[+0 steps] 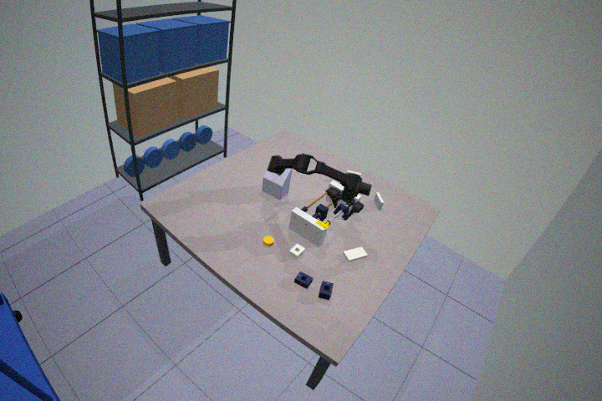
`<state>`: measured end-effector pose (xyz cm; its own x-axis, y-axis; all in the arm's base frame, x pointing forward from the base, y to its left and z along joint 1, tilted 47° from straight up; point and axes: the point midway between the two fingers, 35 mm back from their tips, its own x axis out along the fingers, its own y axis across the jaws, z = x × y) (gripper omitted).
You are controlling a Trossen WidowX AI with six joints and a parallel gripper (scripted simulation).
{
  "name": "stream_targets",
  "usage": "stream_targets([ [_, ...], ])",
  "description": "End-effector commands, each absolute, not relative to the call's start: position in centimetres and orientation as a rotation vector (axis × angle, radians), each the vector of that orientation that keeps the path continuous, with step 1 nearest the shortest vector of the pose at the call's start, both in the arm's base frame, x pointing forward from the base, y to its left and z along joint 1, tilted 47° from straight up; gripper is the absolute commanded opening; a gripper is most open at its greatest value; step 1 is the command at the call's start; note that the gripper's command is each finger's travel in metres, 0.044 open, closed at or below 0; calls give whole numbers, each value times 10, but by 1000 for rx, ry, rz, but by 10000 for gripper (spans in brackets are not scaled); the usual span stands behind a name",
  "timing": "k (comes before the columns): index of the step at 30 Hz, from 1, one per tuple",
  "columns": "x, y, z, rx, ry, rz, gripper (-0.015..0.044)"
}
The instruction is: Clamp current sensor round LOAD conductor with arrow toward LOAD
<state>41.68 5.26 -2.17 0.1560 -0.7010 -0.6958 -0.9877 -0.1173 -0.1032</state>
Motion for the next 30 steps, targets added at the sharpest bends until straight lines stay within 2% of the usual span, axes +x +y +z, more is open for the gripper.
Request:
stream_targets([
  [1, 417, 46, -29, -1888, 1612, 674, 440],
  [14, 419, 35, -39, -1889, 1613, 673, 440],
  [30, 420, 37, -36, -1880, 1607, 667, 333],
])
